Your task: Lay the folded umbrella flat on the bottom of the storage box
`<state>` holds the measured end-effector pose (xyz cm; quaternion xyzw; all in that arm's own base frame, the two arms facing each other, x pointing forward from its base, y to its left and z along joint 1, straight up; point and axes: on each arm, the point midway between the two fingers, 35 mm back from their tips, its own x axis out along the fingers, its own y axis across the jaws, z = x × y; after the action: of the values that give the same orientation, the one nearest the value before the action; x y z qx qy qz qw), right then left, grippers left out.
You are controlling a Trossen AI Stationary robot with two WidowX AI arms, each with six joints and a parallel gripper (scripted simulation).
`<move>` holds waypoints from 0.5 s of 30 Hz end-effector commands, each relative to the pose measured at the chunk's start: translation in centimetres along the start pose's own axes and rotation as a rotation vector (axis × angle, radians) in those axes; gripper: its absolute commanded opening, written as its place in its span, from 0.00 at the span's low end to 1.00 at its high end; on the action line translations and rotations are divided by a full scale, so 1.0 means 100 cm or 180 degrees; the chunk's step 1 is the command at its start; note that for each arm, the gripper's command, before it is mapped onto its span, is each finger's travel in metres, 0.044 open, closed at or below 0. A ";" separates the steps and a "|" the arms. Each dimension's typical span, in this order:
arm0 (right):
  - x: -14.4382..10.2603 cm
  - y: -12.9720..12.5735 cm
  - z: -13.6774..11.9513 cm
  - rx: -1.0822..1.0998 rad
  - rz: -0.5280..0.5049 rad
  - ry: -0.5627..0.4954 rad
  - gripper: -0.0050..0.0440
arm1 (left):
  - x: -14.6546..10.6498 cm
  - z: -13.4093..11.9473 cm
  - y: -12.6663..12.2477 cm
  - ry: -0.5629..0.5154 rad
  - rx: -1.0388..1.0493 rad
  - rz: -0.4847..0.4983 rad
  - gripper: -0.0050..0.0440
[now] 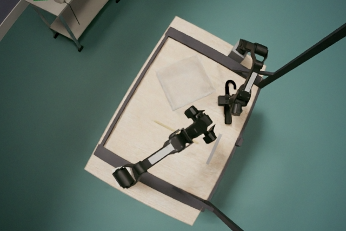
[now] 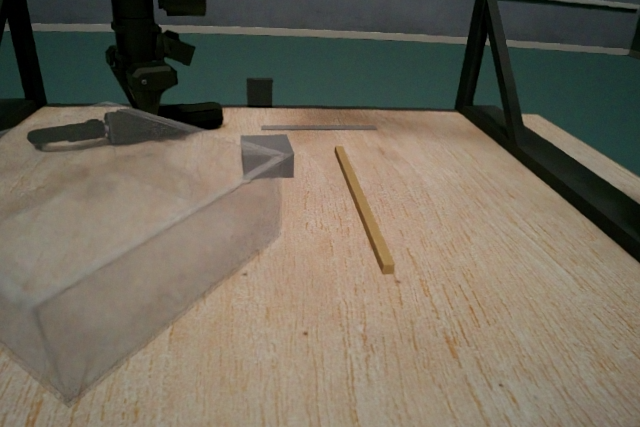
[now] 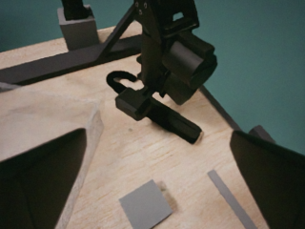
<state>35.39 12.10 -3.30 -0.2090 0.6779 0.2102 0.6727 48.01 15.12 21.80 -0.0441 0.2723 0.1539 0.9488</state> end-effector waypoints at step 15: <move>0.023 0.000 0.002 -0.0011 -0.0024 -0.0030 0.87 | -0.007 0.011 0.000 -0.0088 -0.0006 0.0005 0.92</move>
<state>35.39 12.10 -5.26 -0.2090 0.6779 0.2102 0.6728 48.01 15.12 21.80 -0.0441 0.2723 0.1539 0.9488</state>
